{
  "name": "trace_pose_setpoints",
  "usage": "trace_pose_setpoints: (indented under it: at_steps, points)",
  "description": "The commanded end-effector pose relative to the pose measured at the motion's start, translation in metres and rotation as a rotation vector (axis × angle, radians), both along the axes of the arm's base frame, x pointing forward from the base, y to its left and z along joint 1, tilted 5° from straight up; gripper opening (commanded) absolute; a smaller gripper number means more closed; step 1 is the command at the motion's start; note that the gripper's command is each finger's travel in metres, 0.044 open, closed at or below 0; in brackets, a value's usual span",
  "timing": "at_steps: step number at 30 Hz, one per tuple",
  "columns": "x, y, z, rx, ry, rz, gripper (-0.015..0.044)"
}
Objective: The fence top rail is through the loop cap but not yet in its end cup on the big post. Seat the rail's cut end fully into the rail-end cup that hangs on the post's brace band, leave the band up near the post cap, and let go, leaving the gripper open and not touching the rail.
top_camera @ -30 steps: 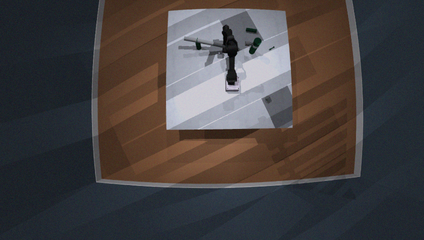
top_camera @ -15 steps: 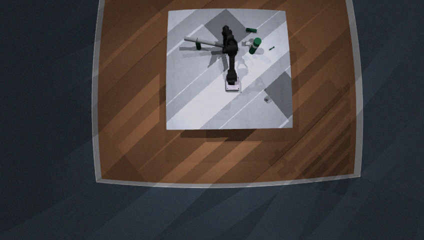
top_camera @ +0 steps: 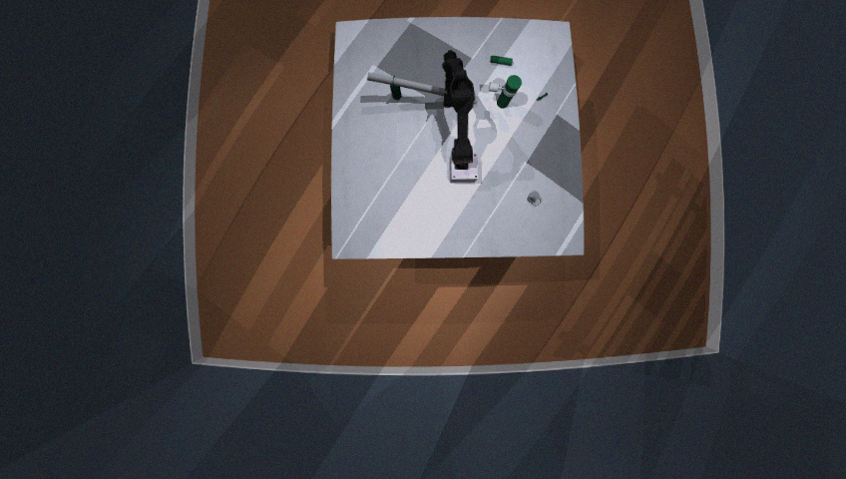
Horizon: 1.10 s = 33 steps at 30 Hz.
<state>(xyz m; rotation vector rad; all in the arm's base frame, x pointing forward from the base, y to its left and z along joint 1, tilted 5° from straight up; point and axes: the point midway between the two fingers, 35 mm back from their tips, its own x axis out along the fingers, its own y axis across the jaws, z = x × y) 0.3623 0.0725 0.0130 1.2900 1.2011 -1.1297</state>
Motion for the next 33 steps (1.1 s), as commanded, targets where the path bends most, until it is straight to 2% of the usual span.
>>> trace_pose_setpoints:
  at_steps: [1,13,33]
  points:
    - [0.003,-0.004,0.017,-0.054,-0.014,0.0,0.0]
    - [-0.002,-0.02,0.078,-0.272,-0.016,-0.011,0.0]
    - [-0.003,-0.017,0.074,-0.257,-0.005,-0.006,0.0]
